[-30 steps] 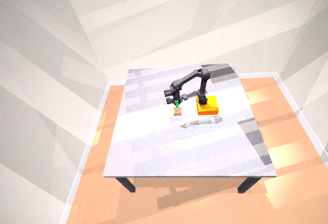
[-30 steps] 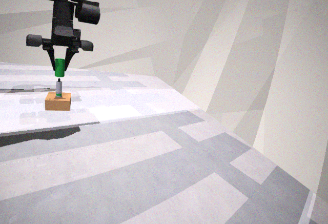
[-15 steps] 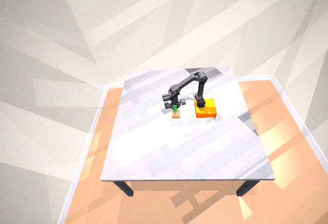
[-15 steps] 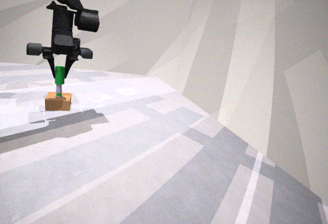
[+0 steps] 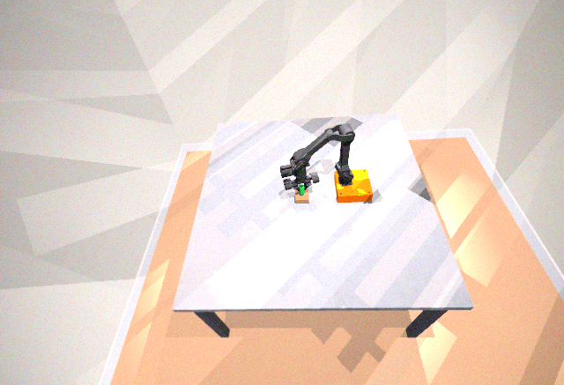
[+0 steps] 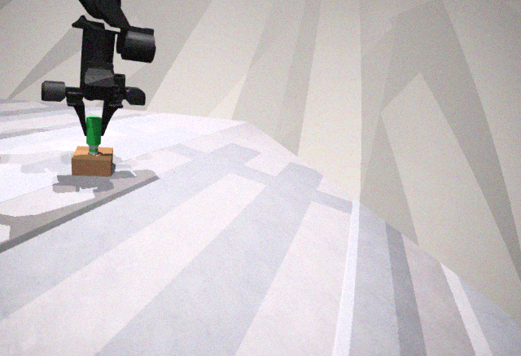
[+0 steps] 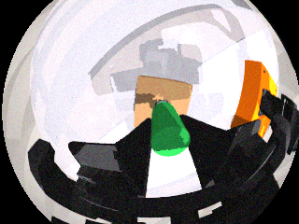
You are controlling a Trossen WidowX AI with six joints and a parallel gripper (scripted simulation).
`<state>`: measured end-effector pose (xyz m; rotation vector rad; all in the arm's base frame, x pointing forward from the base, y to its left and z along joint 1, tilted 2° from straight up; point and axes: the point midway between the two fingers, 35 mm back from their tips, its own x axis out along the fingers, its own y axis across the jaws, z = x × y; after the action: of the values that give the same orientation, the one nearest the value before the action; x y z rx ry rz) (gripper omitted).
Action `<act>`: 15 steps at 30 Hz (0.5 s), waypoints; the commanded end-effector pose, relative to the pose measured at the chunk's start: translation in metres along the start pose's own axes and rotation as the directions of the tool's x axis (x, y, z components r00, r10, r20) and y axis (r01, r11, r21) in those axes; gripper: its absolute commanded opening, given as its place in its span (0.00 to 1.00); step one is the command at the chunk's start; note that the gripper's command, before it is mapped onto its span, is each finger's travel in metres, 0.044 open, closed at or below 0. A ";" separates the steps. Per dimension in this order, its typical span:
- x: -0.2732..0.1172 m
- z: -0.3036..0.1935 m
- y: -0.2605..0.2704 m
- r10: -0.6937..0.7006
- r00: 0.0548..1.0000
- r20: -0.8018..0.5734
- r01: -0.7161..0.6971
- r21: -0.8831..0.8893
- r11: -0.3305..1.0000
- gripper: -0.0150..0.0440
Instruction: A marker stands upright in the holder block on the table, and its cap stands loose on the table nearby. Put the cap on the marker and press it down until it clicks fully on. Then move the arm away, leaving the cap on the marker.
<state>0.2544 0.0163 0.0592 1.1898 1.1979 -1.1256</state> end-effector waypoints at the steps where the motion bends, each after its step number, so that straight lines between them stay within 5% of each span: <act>1: 0.003 0.001 0.000 0.000 1.000 0.005 0.000 0.004 1.000 0.25; 7: 0.003 0.001 0.000 0.000 1.000 0.005 0.000 0.004 1.000 0.25; 15: 0.003 0.000 0.000 -0.001 1.000 0.001 0.001 0.000 1.000 0.61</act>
<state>0.2542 0.0161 0.0562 1.1889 1.1979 -1.1267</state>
